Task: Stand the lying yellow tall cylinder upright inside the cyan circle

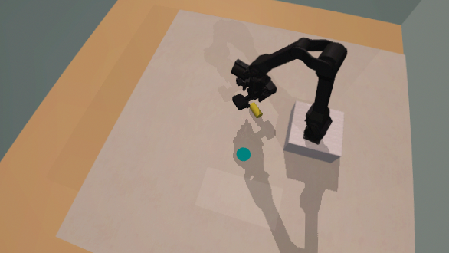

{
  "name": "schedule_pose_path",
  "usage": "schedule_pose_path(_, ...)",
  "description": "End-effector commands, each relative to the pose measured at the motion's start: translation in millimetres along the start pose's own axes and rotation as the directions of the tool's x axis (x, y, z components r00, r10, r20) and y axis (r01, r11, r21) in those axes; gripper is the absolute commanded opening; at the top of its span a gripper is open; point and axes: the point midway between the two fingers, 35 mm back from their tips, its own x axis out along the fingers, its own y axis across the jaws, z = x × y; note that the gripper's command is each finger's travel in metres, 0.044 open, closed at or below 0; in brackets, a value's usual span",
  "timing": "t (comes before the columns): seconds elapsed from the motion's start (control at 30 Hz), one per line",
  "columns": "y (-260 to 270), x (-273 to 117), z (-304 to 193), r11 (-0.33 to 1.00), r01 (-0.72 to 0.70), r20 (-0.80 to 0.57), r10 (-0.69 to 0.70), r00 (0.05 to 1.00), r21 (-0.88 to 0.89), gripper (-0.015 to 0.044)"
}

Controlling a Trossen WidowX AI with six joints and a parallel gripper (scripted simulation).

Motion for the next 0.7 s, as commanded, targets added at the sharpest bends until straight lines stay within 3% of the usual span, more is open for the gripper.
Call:
schedule_pose_path(0.0, -2, 19, -3, 1.000, 0.003, 0.002, -0.003, 1.000, -0.003, 0.0309)
schedule_pose_path(0.07, -2, 19, -3, 1.000, 0.003, 0.002, -0.003, 1.000, -0.003, 0.0309)
schedule_pose_path(0.33, -2, 19, -3, 1.000, 0.003, 0.002, -0.003, 1.000, -0.003, 0.0105)
schedule_pose_path(0.67, -1, 3, 0, 1.000, 0.003, 0.002, -0.003, 1.000, -0.003, 0.0105)
